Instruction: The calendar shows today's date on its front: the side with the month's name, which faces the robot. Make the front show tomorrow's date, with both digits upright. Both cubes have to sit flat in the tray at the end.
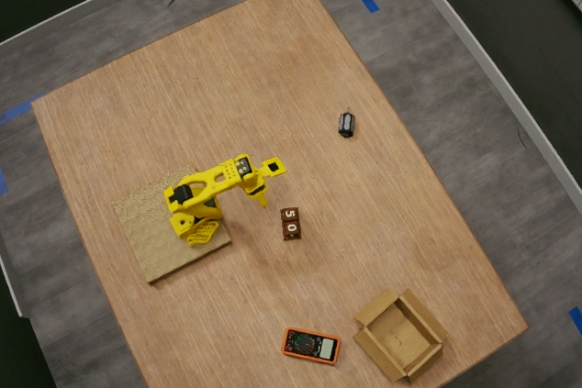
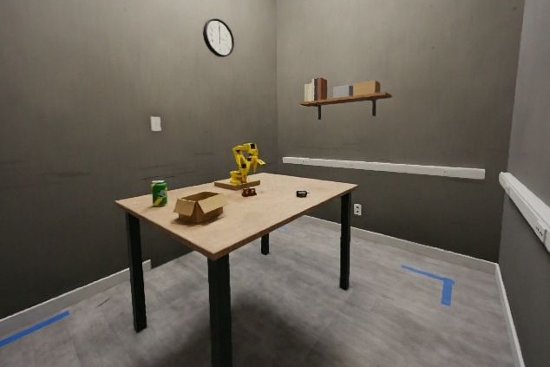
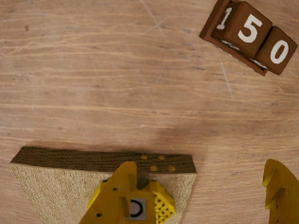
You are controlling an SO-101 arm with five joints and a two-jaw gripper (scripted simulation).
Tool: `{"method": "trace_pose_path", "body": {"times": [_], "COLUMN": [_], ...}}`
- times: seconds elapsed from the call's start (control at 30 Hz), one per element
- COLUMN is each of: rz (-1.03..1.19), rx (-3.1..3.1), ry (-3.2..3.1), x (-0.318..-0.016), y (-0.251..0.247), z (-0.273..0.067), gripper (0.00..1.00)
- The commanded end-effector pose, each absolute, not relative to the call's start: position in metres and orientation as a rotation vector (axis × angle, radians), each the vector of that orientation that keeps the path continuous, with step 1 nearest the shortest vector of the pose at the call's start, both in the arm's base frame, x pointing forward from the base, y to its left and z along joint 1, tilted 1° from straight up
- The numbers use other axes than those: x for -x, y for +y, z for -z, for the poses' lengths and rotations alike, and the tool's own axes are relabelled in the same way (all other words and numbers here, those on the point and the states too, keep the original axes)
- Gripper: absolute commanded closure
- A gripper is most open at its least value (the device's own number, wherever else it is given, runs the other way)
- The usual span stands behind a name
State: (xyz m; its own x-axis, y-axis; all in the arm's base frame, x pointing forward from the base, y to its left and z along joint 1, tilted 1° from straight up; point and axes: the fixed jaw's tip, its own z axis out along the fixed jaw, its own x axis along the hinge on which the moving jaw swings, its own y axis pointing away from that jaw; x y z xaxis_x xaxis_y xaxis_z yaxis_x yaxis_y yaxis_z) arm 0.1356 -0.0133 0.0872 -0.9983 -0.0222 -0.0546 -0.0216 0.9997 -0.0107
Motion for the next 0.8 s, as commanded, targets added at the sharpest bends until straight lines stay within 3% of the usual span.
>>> {"method": "trace_pose_path", "body": {"times": [0.0,0.77], "rz": [0.010,0.008], "rx": [-0.022,-0.068], "ry": [3.090,3.086], "x": [-0.1316,-0.1301], "y": [-0.0091,-0.0071], "z": [-0.0870,-0.0872], "gripper": [0.64,0.64]}}
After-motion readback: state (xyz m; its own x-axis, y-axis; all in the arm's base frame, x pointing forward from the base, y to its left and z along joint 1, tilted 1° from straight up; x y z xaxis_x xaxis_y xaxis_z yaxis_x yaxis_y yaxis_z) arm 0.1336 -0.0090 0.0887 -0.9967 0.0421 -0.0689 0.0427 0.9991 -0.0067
